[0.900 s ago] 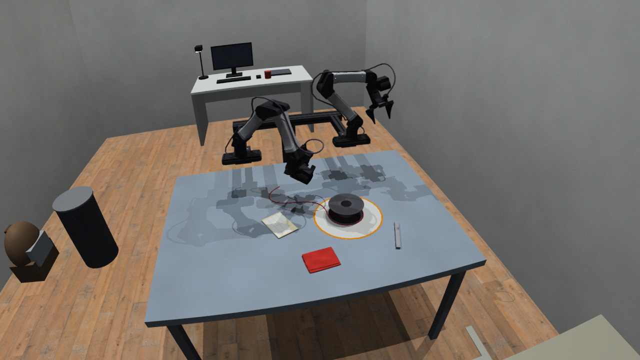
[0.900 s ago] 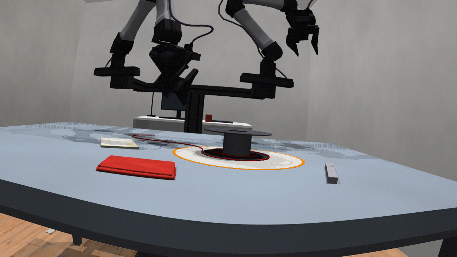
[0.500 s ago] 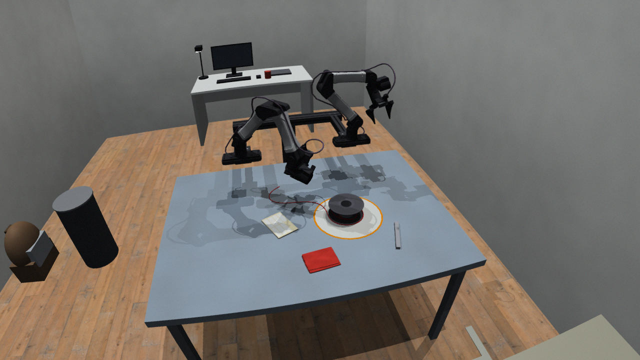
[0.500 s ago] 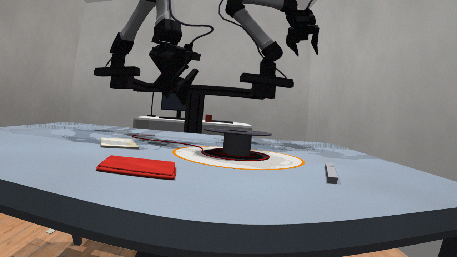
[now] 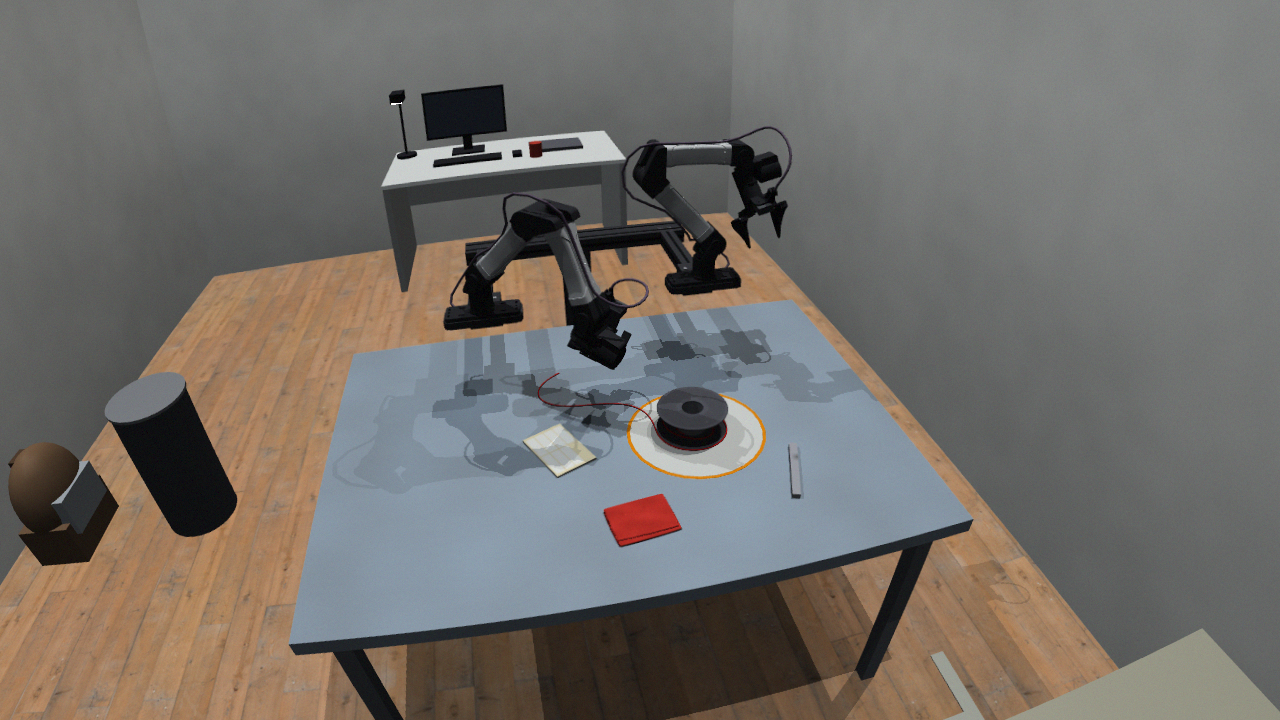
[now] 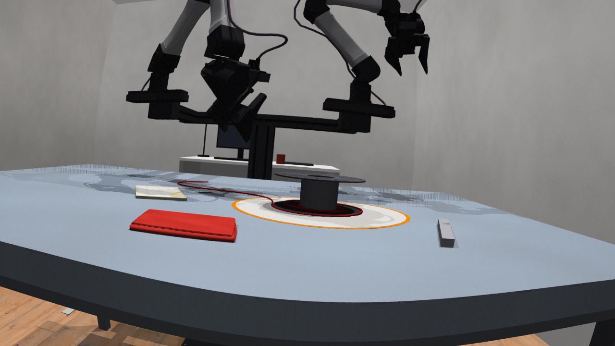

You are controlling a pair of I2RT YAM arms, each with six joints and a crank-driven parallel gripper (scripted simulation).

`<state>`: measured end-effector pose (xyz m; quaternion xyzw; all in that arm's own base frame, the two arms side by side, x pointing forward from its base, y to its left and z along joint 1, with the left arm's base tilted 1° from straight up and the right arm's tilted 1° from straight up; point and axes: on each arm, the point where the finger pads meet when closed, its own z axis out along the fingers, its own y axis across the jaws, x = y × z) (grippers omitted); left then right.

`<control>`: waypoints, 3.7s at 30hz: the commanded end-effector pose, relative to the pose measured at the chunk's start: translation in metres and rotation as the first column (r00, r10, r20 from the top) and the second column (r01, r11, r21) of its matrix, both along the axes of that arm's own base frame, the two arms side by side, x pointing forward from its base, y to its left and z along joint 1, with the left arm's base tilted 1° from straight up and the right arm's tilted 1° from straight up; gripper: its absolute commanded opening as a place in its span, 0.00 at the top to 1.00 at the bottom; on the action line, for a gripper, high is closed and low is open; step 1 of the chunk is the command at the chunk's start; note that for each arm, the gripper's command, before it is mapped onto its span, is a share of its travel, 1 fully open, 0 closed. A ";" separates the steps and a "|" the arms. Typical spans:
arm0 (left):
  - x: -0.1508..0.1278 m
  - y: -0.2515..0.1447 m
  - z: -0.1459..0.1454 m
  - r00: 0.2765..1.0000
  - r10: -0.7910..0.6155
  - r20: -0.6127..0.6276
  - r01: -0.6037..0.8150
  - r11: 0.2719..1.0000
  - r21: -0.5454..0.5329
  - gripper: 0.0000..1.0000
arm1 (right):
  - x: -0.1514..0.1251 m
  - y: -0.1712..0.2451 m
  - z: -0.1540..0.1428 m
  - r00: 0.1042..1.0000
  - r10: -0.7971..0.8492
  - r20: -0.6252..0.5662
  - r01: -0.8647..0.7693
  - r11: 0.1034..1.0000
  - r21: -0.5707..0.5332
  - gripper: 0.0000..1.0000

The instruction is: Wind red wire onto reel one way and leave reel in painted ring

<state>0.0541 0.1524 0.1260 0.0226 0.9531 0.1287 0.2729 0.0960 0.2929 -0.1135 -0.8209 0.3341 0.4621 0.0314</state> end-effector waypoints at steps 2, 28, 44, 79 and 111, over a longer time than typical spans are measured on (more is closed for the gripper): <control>-0.005 0.011 0.019 0.998 0.062 -0.009 -0.062 0.998 0.032 0.00 | 0.022 0.017 0.023 0.997 -0.030 0.065 0.030 1.000 0.003 0.00; -0.043 0.058 0.239 0.643 0.682 0.348 -0.763 0.611 0.213 0.00 | 0.129 0.042 0.392 0.554 -0.737 0.386 0.674 0.670 0.311 0.00; -0.056 0.025 0.382 0.160 0.618 0.770 -0.966 0.259 -0.007 0.00 | 0.046 -0.110 0.618 0.064 -0.989 -0.135 0.835 -0.021 0.550 0.00; -0.048 0.007 0.418 0.049 0.524 0.850 -0.955 0.273 -0.113 0.00 | 0.019 -0.182 0.658 -0.126 -0.928 -0.350 0.798 -0.304 0.519 0.00; 0.053 -0.034 0.418 0.374 0.370 0.850 -0.557 0.823 -0.113 0.00 | 0.058 -0.336 0.658 -0.867 -0.355 -0.350 0.136 -0.844 0.519 0.00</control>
